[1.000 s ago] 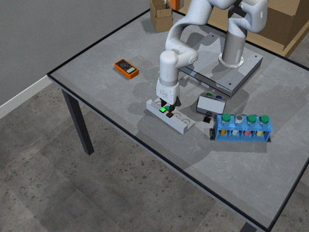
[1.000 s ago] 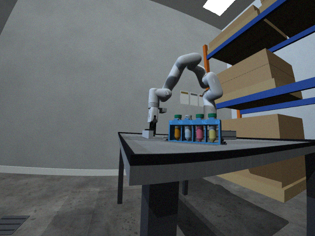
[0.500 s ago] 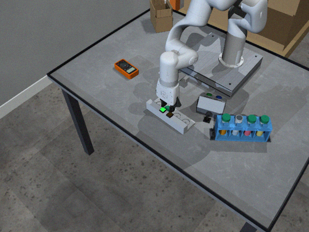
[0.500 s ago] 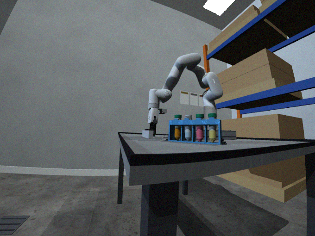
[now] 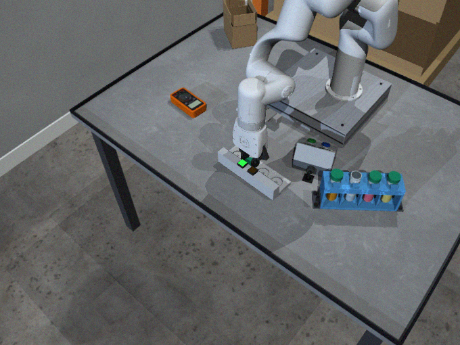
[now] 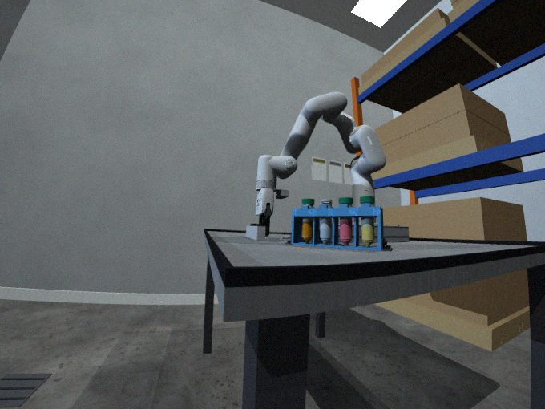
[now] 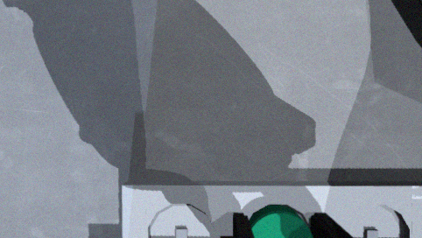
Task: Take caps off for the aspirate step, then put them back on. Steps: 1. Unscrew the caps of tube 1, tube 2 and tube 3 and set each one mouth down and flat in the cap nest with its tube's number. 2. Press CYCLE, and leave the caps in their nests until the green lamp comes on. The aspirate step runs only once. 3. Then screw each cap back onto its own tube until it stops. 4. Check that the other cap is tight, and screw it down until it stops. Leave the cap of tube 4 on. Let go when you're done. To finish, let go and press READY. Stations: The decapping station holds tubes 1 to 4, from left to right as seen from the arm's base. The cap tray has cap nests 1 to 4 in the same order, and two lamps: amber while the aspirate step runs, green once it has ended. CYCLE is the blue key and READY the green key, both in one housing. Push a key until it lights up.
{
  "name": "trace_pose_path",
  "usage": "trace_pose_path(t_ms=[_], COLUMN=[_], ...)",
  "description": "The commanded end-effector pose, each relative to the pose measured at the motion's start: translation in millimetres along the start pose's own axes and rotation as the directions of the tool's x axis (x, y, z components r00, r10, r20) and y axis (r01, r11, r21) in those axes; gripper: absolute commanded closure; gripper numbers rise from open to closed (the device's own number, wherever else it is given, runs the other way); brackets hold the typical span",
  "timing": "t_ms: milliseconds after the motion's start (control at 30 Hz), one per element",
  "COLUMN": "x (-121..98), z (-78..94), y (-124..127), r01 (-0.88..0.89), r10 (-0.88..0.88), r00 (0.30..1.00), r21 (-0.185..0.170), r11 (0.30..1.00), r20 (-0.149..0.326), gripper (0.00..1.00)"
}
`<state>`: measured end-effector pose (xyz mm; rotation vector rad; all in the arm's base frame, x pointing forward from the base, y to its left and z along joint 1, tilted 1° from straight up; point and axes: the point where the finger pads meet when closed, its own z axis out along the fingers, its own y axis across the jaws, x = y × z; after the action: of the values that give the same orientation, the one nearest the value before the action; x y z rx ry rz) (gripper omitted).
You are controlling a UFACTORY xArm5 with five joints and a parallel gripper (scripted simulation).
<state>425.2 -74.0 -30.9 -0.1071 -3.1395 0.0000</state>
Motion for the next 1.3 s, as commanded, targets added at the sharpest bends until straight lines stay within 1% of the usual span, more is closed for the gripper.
trace_pose_path(t_ms=[0, 367, 833, 900, 1267], x=[-1.1, -1.1, -1.0, -1.0, -0.8], z=[-0.7, -0.7, -70.9, -70.9, -126.0], y=[-0.1, -0.1, -1.3, -1.3, -2.2], r01=[0.0, 0.0, 0.0, 0.0, 0.0], r10=[0.0, 0.0, 0.0, 0.0, 0.0], r00=[1.0, 1.0, 1.0, 1.0, 1.0], r21=[-0.017, -0.017, -0.017, -0.017, -0.017], r11=[1.0, 1.0, 1.0, 1.0, 1.0], r20=[0.004, 0.004, 0.005, 0.005, 0.005], gripper=[1.0, 1.0, 1.0, 1.0, 1.0])
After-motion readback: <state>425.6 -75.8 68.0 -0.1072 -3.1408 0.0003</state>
